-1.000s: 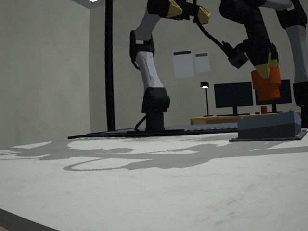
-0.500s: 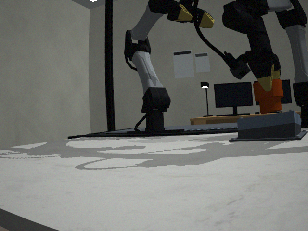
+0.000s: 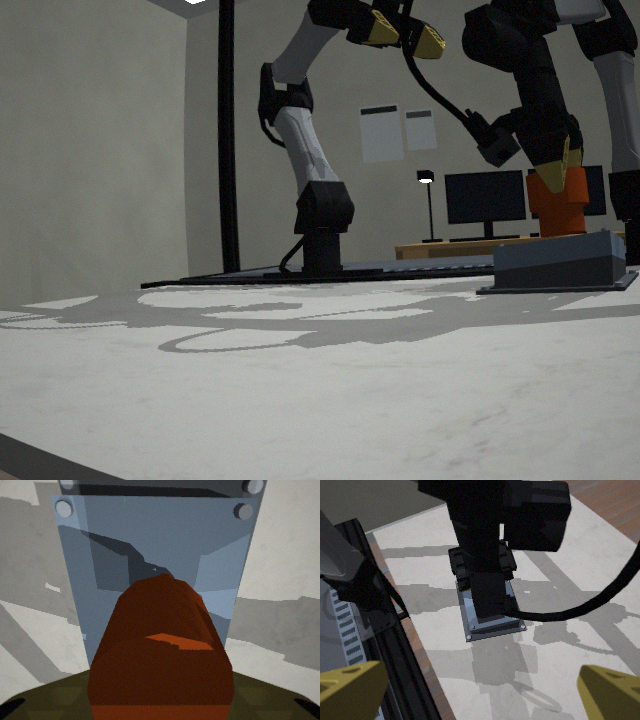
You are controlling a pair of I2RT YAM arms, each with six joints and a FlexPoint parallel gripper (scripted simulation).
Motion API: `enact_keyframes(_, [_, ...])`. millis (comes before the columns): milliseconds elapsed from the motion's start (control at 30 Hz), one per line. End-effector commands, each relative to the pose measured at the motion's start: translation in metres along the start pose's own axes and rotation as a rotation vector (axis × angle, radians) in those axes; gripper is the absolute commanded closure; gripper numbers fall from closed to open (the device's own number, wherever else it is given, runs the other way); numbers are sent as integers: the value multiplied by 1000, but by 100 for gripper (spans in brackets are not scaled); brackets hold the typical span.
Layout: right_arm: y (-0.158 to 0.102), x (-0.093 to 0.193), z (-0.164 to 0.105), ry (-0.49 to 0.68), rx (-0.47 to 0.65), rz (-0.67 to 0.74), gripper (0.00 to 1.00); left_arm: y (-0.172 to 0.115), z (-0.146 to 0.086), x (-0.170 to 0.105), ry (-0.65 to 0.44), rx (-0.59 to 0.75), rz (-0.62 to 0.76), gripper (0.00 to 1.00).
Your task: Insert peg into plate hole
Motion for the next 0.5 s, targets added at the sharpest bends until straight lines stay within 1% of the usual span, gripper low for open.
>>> enact_keyframes(0, [10, 1, -11, -5, -44, 3, 0, -4, -8, 14, 60, 7, -7, 66])
enact_keyframes(33, [10, 1, -11, -5, -44, 3, 0, -4, -8, 15, 67, 10, -7, 66])
enact_keyframes(100, [10, 1, -11, -5, -44, 3, 0, -3, -8, 6, 43, 2, 0, 66])
enact_keyframes(367, [10, 1, -11, -5, -44, 3, 0, -2, -8, 5, 42, 1, -3, 66])
enact_keyframes(433, [10, 1, -11, -5, -44, 3, 0, -1, -1, 7, 42, 13, 10, 66])
enact_keyframes(467, [10, 1, -11, -5, -44, 3, 0, -1, -1, 6, 46, 13, 10, 66])
Point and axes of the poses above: on each arm, the point where the finger pads meet when closed, its own z axis out along the fingers, its own x axis across the jaws, y = z × x, the point moved 7 cm from there along -z, back along the fingers, and after that the axes turned 6 degrees about z, right-handed, at the moved point
